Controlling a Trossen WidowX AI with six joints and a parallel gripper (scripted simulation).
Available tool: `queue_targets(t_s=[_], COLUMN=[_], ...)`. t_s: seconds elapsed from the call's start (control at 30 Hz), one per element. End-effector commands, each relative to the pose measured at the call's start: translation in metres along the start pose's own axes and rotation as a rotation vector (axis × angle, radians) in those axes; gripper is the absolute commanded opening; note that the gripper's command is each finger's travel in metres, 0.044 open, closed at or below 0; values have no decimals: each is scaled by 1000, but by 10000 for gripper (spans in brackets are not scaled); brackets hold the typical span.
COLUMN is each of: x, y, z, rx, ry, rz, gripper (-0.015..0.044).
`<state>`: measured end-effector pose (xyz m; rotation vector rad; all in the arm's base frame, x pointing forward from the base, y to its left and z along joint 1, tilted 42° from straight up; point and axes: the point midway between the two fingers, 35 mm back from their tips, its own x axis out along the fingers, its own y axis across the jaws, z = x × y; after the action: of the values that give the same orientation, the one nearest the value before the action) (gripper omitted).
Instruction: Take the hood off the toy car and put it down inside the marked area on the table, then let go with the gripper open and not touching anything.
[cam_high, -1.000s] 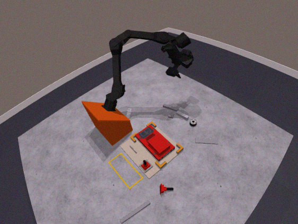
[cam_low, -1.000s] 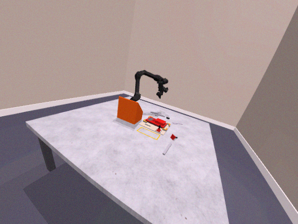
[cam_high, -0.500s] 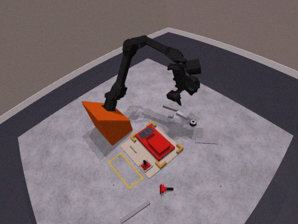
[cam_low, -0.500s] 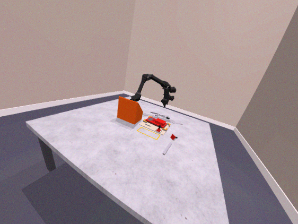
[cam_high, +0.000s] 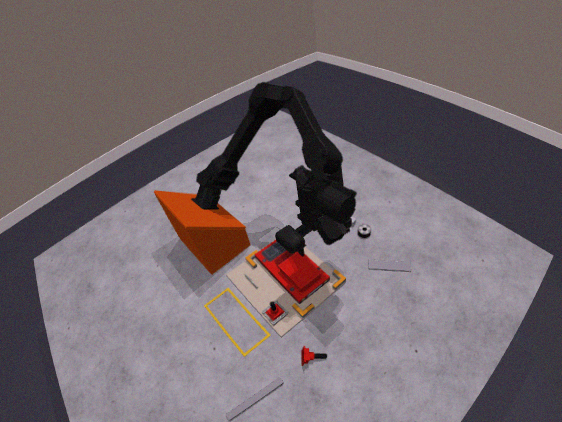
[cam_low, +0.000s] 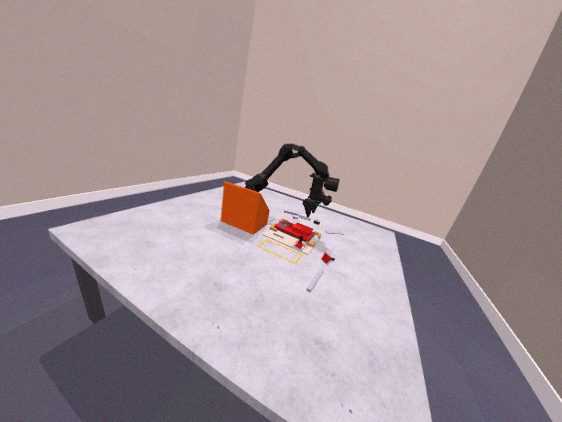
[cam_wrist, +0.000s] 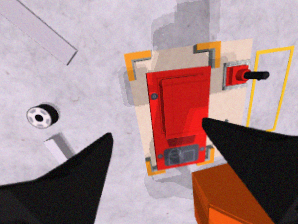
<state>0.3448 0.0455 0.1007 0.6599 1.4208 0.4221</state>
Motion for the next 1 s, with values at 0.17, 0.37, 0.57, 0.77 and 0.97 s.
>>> queue_targets(t_s=[0.17, 0.37, 0.57, 0.77, 0.97], x=[6, 7, 12, 16, 20], y=[-56, -56, -56, -56, -56], z=[-4, -4, -4, -4, -4], rx=[20, 21, 20, 20, 20], ry=[51, 51, 51, 51, 51], rz=[25, 25, 25, 25, 25], gripper=[440, 440, 440, 440, 440])
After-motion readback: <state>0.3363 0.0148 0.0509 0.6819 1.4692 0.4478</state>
